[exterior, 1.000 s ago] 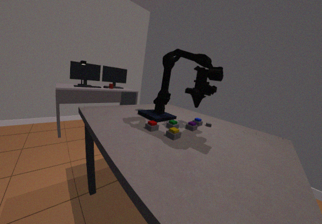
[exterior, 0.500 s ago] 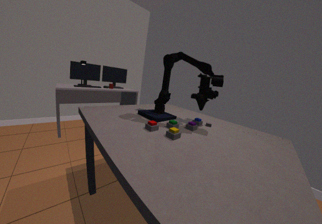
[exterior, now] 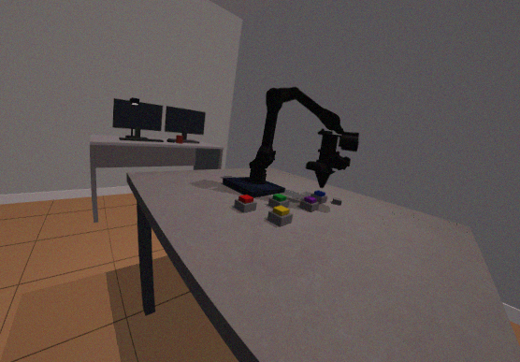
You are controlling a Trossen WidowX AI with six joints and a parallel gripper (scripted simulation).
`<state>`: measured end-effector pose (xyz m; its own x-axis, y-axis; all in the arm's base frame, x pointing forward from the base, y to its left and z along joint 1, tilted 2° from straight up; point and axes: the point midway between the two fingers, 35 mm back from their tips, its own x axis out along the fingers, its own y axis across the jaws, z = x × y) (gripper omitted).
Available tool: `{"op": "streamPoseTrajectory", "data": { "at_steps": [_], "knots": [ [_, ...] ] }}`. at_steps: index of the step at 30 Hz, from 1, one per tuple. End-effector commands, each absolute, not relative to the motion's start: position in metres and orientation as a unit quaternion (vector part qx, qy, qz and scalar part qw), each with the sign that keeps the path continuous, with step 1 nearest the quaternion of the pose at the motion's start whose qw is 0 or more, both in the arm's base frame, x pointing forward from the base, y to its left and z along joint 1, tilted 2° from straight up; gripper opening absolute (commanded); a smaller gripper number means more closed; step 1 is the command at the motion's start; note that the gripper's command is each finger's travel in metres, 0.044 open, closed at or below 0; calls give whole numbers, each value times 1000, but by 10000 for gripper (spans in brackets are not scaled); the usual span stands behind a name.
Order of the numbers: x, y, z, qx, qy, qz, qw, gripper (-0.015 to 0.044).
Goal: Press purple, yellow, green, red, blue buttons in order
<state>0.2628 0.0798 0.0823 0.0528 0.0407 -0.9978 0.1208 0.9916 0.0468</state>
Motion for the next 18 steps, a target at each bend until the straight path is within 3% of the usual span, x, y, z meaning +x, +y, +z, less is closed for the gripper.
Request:
{"op": "streamPoseTrajectory", "data": {
  "at_steps": [1,18],
  "knots": [
    [262,80,72,58,692,-31,719,20],
    [262,80,57,58,692,-31,719,20]
  ]
}}
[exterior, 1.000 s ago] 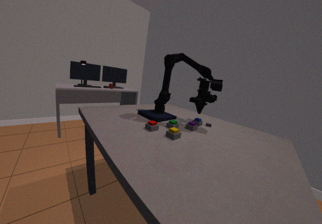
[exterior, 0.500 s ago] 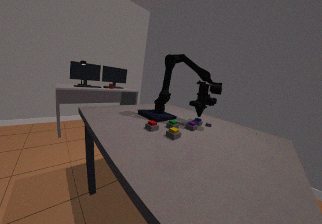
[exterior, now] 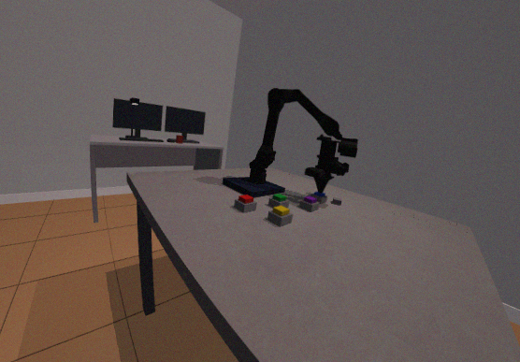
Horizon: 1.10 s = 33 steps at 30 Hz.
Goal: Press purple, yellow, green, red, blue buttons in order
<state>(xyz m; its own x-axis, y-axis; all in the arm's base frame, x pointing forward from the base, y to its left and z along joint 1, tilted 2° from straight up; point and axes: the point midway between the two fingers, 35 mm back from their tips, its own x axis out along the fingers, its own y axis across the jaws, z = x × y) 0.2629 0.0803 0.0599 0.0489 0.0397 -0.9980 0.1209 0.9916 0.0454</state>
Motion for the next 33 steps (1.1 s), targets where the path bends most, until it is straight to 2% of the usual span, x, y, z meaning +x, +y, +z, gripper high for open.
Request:
{"op": "streamPoseTrajectory", "data": {
  "at_steps": [1,18,22,27,33],
  "knots": [
    [262,80,57,58,692,-31,719,20],
    [262,80,57,58,692,-31,719,20],
    [261,79,87,58,692,-31,719,20],
    [261,79,89,58,692,-31,719,20],
    [267,112,117,46,687,-22,725,178]
  ]
}}
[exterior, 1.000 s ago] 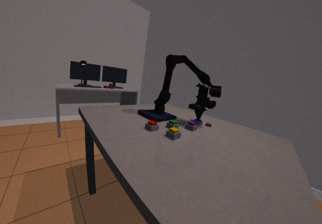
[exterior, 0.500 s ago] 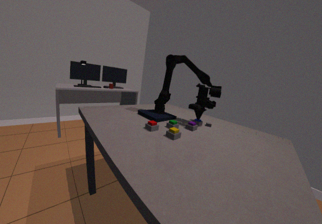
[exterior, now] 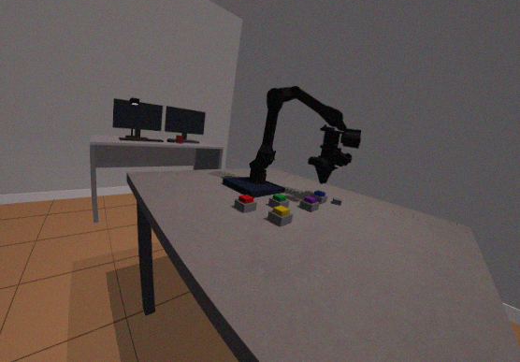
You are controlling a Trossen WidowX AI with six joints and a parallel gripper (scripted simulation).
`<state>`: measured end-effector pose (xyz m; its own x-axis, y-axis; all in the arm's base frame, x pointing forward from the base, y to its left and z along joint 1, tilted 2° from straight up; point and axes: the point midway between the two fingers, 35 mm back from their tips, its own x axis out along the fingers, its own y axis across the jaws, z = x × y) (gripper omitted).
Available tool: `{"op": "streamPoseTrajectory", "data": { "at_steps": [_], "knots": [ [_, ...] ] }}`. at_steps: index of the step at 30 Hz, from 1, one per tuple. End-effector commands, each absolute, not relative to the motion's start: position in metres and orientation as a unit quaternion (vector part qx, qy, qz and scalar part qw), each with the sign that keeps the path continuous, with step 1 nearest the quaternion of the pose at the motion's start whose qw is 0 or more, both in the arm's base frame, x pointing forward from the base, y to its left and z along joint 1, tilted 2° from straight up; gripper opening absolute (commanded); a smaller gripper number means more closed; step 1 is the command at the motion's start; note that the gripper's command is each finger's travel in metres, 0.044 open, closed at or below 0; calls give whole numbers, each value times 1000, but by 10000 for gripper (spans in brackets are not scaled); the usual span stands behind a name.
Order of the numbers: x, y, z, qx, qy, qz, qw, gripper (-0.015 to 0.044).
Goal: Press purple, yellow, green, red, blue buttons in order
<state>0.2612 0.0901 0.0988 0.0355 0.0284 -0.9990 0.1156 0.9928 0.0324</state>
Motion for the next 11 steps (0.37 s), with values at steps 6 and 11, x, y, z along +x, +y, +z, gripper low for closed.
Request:
{"op": "streamPoseTrajectory", "data": {
  "at_steps": [6,11],
  "knots": [
    [263,161,153,60,691,-27,720,335],
    [263,165,155,62,692,-28,719,400]
  ]
}}
